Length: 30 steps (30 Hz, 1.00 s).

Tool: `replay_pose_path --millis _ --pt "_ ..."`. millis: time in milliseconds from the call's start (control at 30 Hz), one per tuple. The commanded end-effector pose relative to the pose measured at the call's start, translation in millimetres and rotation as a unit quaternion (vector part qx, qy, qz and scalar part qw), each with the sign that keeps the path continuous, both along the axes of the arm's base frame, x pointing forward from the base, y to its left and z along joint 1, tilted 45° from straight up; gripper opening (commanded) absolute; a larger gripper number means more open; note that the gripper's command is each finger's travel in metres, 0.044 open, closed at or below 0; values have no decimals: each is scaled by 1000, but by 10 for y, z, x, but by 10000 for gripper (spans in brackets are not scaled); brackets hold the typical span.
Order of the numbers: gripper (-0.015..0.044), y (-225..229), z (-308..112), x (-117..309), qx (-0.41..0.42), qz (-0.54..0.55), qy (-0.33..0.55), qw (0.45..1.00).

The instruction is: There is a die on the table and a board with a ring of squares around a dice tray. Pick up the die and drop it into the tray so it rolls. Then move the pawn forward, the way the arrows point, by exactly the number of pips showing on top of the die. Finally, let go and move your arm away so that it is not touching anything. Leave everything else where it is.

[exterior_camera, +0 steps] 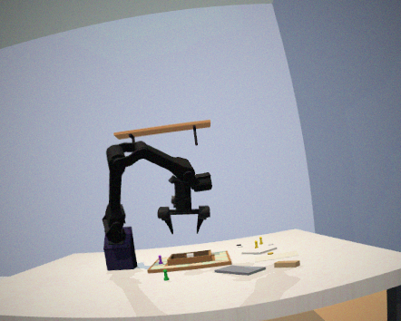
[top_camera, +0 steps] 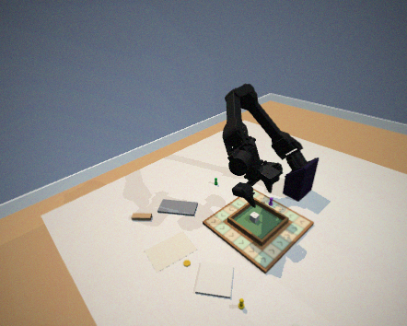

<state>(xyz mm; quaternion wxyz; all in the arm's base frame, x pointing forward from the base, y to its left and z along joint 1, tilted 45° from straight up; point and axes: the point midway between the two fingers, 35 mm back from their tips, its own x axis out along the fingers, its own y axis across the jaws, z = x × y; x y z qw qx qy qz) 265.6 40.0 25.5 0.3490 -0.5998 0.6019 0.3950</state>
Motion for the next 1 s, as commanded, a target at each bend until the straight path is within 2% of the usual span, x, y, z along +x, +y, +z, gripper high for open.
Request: replay_pose_path --millis 0,100,133,167,233,333,467,667,933,967 --pt "440 -15 -99 51 -148 29 -41 988" --pt "440 -13 -101 55 -156 32 -45 986" --pt "440 6 -130 4 -121 28 -21 992" --pt "440 6 -130 4 -121 28 -21 992" --pt "387 -5 -129 -27 -122 3 -38 992" --pt "309 -53 -125 -163 -125 -105 -113 980" --pt "204 -130 -124 -356 -125 -253 -216 935" --pt "200 -260 -135 -646 -113 -455 -360 806" --pt "200 -455 -170 -1016 -74 -661 -507 548" --pt "200 -468 -173 -1038 -71 -671 -514 529"
